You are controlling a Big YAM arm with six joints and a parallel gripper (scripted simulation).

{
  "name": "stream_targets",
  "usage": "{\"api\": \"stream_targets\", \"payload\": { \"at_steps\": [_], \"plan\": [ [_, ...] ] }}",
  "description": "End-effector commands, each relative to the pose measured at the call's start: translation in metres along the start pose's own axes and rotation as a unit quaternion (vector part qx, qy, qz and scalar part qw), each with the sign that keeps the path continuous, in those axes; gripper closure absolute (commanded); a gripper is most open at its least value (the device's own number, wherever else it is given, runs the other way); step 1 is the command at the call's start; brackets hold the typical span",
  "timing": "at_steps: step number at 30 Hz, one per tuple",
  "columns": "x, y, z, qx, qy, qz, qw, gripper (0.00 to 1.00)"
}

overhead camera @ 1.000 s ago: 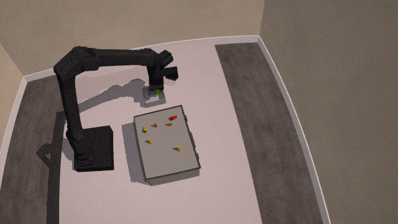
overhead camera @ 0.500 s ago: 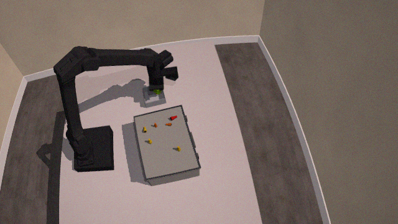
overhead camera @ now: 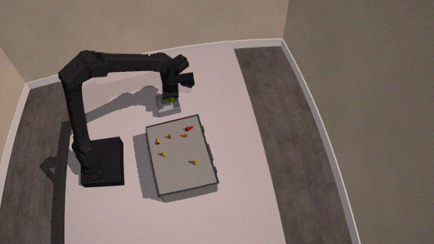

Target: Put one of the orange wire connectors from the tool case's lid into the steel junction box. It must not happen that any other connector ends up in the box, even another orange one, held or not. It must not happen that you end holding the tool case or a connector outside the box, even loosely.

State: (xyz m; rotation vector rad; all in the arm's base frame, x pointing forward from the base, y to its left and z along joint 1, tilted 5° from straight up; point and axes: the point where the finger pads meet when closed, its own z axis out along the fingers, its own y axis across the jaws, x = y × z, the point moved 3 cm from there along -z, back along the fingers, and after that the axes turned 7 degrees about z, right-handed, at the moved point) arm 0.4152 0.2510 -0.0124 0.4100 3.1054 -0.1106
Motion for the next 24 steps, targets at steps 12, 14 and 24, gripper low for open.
{"api": "stream_targets", "payload": {
  "at_steps": [12,14,24],
  "plan": [
    [-0.001,-0.008,0.029,0.006,0.005,0.002,1.000,0.94],
    [-0.001,-0.008,0.031,0.006,0.005,0.002,1.000,0.94],
    [-0.001,-0.008,0.033,0.006,0.005,0.002,1.000,0.94]
  ]
}}
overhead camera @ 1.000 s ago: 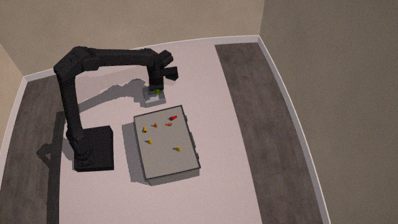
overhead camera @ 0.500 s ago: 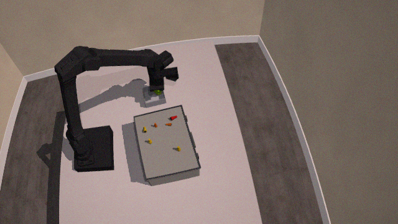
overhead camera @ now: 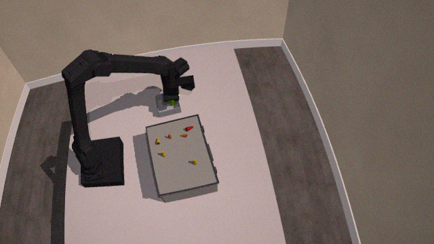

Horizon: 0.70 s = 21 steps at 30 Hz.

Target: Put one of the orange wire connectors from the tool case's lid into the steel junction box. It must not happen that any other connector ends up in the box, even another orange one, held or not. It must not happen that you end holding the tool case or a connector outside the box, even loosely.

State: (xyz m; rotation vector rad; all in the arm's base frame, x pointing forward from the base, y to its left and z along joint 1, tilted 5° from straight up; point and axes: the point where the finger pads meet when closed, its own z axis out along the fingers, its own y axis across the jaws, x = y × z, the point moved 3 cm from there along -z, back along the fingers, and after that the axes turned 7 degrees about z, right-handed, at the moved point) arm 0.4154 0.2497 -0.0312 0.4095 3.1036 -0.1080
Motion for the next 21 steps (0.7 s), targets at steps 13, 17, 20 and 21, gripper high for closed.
{"api": "stream_targets", "payload": {
  "at_steps": [13,17,20,21],
  "plan": [
    [-0.0003,-0.0076,0.0141,0.007,0.006,0.003,1.000,0.94],
    [-0.0003,-0.0075,0.0141,0.007,0.006,0.003,1.000,0.94],
    [-0.0002,-0.0077,0.0141,0.007,0.006,0.003,1.000,0.75],
    [-0.0001,-0.0078,0.0141,0.007,0.007,0.002,1.000,0.75]
  ]
}}
